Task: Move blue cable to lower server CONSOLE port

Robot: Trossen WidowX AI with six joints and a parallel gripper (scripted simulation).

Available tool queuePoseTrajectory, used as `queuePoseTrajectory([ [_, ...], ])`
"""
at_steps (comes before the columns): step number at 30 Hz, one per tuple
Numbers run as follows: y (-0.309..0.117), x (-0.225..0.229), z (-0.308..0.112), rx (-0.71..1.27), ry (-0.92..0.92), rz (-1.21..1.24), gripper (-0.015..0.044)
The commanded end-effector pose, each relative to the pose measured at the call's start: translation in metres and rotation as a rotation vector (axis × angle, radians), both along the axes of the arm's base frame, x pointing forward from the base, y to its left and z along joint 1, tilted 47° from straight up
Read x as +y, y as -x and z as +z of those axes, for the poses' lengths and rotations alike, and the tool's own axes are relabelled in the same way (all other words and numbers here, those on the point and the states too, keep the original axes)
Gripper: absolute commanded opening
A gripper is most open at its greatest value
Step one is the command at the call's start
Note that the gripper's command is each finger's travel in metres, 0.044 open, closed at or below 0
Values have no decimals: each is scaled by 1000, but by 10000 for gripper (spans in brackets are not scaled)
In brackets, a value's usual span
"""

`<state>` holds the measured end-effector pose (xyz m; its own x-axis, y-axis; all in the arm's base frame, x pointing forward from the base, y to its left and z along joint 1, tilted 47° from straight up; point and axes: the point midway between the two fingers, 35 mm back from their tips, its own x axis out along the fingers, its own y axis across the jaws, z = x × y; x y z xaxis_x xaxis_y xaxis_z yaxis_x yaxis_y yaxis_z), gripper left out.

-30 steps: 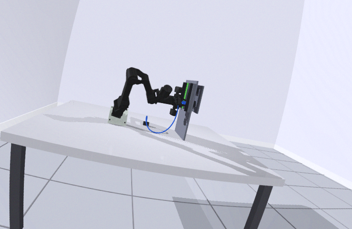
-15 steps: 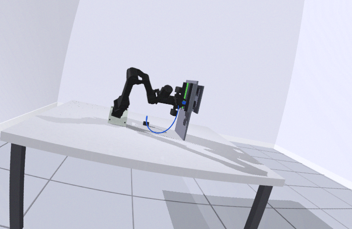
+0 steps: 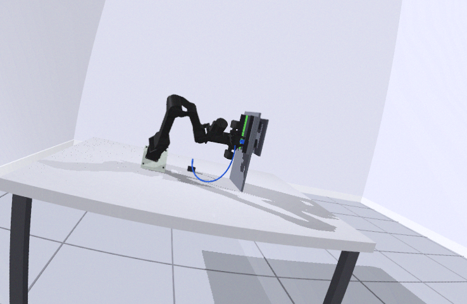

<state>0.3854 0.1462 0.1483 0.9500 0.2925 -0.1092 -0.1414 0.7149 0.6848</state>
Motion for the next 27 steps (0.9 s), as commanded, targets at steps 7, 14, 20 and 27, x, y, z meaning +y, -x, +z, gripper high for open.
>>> queuePoseTrajectory([
  [7,-3,2,2,-9,2,7,0],
  [14,-4,2,3,-10,2,7,0],
  [20,-2,0,0,-1,0,1,26],
  [27,-2,0,0,-1,0,1,210],
])
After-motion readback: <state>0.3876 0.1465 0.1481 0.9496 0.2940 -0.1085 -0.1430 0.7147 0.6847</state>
